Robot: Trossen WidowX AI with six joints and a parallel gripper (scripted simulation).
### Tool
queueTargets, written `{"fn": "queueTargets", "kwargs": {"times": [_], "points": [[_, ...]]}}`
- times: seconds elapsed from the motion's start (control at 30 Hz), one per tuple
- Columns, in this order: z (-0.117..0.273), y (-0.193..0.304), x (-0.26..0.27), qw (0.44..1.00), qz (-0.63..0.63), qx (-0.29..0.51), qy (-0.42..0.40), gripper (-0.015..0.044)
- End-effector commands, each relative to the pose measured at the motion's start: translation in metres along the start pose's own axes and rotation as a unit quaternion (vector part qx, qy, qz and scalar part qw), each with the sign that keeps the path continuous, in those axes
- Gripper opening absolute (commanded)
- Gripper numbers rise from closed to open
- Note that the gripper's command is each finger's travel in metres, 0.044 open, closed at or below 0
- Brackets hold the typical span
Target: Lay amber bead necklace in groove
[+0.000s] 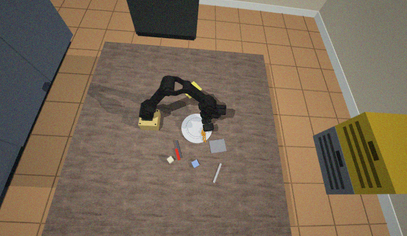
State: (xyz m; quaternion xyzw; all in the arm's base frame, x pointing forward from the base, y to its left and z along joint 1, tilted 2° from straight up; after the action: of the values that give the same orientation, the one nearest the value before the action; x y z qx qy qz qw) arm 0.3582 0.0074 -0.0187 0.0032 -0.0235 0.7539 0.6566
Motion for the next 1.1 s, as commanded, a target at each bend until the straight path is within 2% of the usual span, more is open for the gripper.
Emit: {"fn": "queueTargets", "kwargs": {"times": [0.0, 0.47, 1.07], "points": [[0.0, 0.0, 0.0, 1.0, 0.0, 0.0, 0.0, 0.0079], [0.0016, 0.0005, 0.0008, 1.0, 0.0, 0.002, -0.002, 0.044], [0.0016, 0.0005, 0.0008, 1.0, 0.0, 0.002, -0.002, 0.044]]}}
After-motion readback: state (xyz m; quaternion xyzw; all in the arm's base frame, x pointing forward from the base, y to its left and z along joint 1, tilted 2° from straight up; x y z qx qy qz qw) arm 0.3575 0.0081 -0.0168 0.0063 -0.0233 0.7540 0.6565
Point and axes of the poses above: the point midway between the two fingers, 35 mm back from their tips, its own z axis back along the fingers, its own x axis across the jaws, y = z × x, the point moved 1 cm from there along z, back along the fingers, and after that the axes turned 4 degrees about -z, right-handed, at the moved point
